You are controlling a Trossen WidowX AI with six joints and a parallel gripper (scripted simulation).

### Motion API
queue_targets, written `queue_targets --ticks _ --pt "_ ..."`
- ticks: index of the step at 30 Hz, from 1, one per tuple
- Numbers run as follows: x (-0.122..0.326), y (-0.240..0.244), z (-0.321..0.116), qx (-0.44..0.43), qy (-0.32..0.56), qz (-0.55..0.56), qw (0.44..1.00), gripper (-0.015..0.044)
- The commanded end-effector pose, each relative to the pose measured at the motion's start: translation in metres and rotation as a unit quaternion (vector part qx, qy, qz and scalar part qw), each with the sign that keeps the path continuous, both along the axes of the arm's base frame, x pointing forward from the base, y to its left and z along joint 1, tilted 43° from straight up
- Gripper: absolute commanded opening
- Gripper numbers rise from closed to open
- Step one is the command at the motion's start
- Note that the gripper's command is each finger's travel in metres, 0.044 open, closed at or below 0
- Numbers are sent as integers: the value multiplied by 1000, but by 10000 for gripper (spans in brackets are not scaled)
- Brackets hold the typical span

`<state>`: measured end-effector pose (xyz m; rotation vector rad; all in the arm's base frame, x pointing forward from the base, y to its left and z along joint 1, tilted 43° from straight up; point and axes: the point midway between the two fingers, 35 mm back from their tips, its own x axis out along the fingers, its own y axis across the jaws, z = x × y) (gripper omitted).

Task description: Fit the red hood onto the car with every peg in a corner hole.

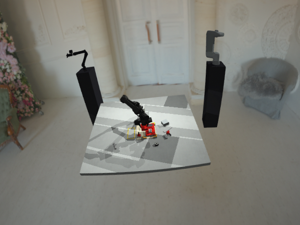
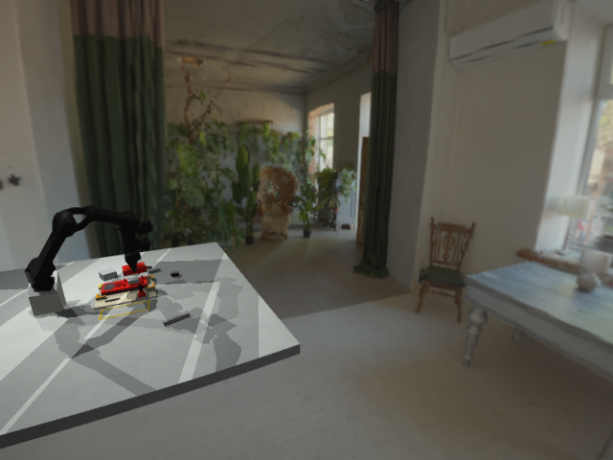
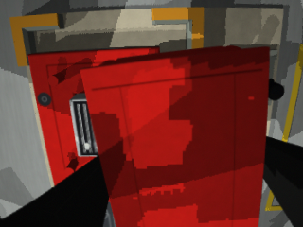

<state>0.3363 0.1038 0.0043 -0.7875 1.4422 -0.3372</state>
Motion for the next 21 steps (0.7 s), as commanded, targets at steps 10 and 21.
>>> queue_targets --ticks 10,21 --pt "-26 38 -41 -1 -31 -35 999 0" --pt "-18 11 -69 -1 -33 -35 999 0"
